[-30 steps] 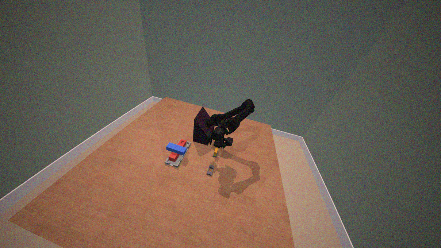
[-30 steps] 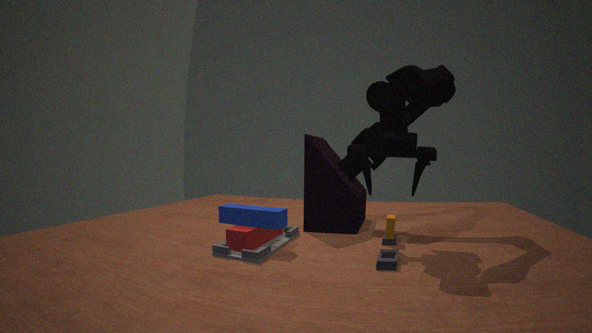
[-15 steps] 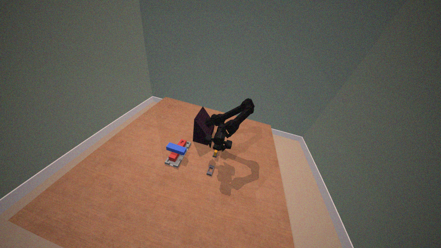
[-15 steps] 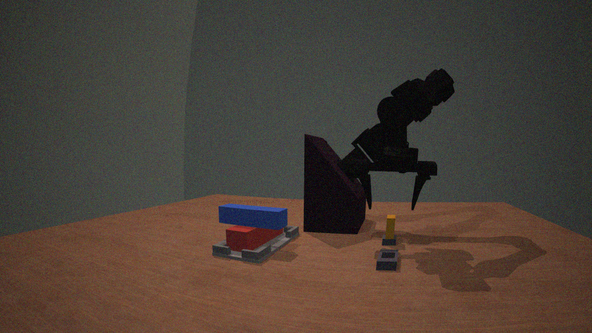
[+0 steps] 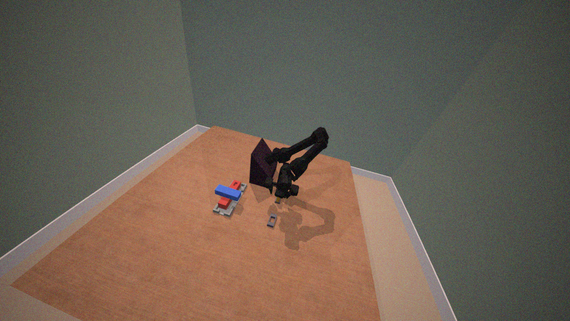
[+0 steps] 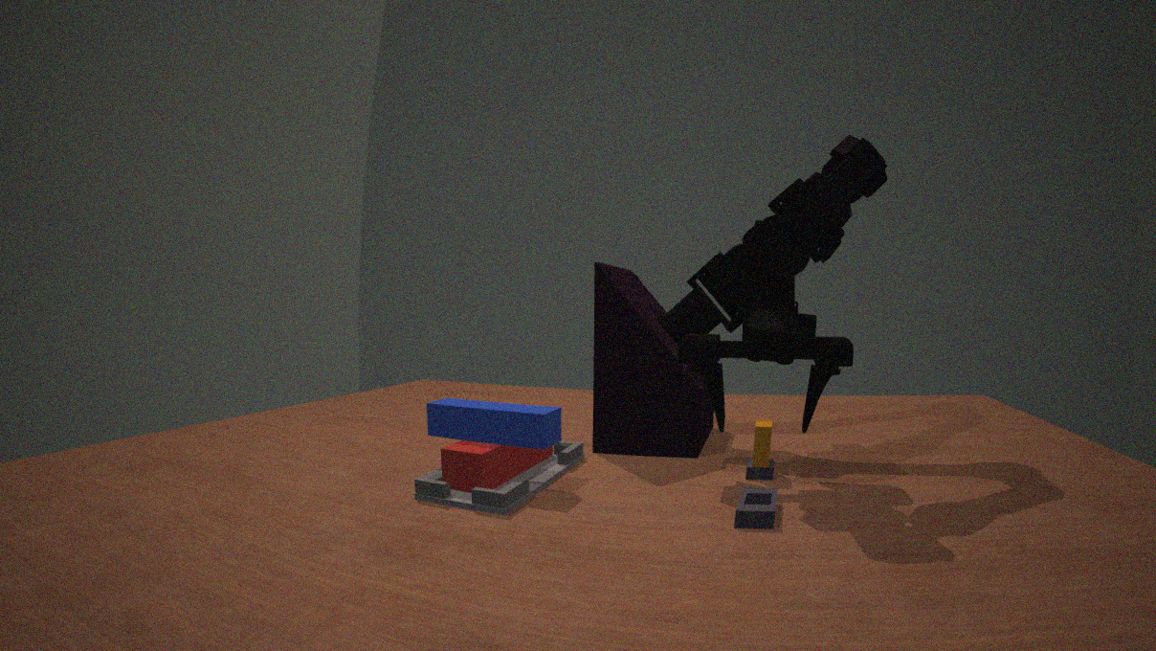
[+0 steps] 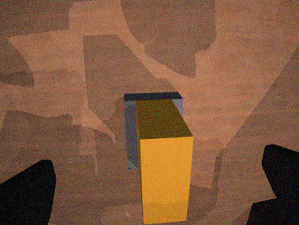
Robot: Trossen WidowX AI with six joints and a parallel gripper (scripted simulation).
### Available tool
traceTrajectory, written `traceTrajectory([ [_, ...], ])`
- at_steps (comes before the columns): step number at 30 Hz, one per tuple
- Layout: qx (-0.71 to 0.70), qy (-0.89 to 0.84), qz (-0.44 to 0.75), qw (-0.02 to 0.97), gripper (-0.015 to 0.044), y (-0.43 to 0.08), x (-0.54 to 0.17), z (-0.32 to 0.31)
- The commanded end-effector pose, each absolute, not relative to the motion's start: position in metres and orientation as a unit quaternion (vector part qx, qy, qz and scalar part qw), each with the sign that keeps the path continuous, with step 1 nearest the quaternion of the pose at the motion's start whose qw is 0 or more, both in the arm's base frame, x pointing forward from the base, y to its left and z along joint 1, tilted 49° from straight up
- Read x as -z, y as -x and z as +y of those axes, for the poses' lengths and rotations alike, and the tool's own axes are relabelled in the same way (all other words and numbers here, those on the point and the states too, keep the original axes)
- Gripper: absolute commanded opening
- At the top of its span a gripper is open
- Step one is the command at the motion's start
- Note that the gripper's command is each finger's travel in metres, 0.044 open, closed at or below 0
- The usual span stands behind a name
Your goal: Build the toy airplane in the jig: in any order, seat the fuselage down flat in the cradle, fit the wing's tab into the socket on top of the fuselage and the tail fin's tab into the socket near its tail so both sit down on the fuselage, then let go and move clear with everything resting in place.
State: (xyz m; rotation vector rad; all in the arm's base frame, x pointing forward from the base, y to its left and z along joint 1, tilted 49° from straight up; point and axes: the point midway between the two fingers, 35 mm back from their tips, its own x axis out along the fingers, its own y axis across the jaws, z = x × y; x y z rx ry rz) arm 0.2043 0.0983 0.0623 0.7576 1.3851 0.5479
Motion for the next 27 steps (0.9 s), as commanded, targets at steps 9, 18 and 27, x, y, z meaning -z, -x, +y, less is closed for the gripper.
traceTrajectory([
  [9, -0.241, -0.339, 0.617, 0.668, 0.044, -0.204, -0.048, 0.114],
  [18, -0.242, -0.34, 0.617, 0.667, 0.0387, -0.204, -0.043, 0.121],
  [27, -0.242, -0.34, 0.617, 0.667, 0.0151, -0.204, -0.043, 0.121],
])
